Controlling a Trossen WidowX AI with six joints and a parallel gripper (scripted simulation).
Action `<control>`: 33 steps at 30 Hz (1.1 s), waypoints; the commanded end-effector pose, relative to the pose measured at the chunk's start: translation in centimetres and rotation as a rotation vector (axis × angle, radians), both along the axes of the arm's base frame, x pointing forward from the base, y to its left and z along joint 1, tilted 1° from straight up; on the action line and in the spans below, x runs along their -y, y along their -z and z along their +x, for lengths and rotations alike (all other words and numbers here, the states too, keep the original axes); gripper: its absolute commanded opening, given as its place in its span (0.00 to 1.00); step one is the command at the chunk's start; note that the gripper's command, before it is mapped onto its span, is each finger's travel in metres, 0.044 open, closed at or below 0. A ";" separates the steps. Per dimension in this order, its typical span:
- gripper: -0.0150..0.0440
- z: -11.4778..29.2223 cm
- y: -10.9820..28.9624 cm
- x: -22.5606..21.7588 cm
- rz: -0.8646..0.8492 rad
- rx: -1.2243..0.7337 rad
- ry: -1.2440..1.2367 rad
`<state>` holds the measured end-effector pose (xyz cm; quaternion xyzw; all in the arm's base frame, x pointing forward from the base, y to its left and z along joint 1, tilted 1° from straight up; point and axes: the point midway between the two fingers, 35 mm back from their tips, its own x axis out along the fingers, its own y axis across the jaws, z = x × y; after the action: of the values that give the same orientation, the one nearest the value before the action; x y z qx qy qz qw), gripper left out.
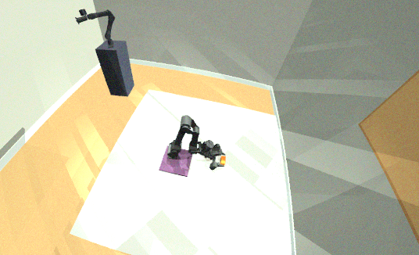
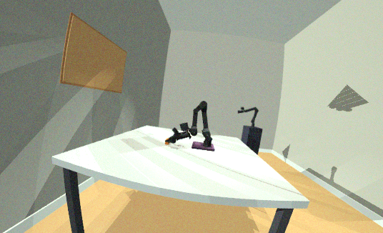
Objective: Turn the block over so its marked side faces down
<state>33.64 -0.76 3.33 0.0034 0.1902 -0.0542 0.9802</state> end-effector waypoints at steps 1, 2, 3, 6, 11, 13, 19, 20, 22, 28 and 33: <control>1.00 -0.1 0.1 0.1 -0.005 -0.002 0.003; 1.00 -0.1 0.1 0.1 -0.005 -0.002 0.003; 1.00 -0.1 0.1 0.1 -0.005 -0.002 0.003; 1.00 -0.1 0.1 0.1 -0.005 -0.002 0.003; 1.00 -0.1 0.1 0.1 -0.005 -0.002 0.003; 1.00 -0.1 0.1 0.1 -0.005 -0.002 0.003; 1.00 -0.1 0.1 0.1 -0.005 -0.002 0.003; 1.00 -0.1 0.1 0.1 -0.005 -0.002 0.003; 1.00 -0.1 0.1 0.1 -0.005 -0.002 0.003; 1.00 1.0 -0.1 0.0 0.009 -0.073 0.002; 1.00 2.0 -1.3 0.0 0.032 -0.231 0.004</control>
<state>34.79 -0.88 3.25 0.0049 0.2548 -0.0565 0.9653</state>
